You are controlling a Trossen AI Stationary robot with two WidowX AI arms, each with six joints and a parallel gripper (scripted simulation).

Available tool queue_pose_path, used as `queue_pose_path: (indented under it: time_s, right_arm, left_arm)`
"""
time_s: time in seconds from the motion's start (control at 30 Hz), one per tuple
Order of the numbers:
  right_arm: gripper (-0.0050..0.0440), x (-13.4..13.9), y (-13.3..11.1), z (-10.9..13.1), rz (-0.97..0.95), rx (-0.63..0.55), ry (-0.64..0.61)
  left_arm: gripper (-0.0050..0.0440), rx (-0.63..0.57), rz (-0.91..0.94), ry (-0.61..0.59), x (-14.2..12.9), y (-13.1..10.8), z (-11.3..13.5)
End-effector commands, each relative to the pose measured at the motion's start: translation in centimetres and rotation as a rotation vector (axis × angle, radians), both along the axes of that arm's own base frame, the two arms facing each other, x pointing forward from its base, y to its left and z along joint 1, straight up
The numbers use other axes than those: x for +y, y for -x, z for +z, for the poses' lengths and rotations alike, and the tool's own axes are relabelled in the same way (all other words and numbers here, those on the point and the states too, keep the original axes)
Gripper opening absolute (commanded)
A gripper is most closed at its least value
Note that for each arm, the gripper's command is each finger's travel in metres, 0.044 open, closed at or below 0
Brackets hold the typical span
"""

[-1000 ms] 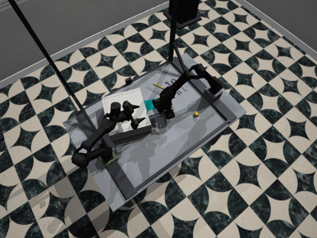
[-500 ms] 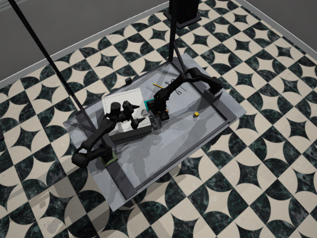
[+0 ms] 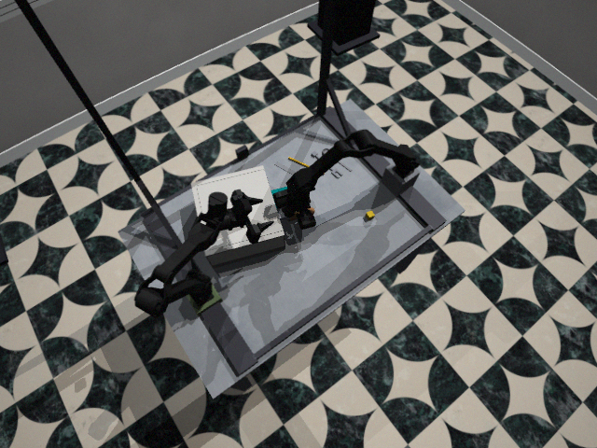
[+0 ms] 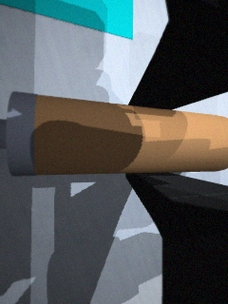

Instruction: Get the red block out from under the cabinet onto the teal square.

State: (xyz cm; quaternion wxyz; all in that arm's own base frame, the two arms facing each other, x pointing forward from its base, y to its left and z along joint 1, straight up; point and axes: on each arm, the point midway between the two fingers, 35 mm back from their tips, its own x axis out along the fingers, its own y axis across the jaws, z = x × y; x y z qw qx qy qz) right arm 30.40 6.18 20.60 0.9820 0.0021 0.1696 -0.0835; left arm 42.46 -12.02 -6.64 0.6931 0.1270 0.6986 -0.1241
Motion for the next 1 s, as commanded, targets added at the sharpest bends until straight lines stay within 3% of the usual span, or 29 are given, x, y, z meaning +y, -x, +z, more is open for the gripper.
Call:
queue_pose_path:
  time_s: [0.0, 0.43, 0.97]
  right_arm:
    - [0.044, 0.1, -0.1, 1.0, 0.004, -0.025, -0.012]
    - [0.044, 0.1, -0.1, 1.0, 0.004, -0.025, -0.012]
    - [0.044, 0.1, -0.1, 1.0, 0.004, -0.025, -0.012]
  left_arm:
    - [0.0117, -0.031, 0.002, 0.009, -0.3, -0.8, 0.7]
    - [0.0117, -0.025, 0.003, 0.008, -0.8, -0.5, 0.5]
    - [0.0117, -0.039, 0.003, 0.015, -4.9, 0.8, 1.3]
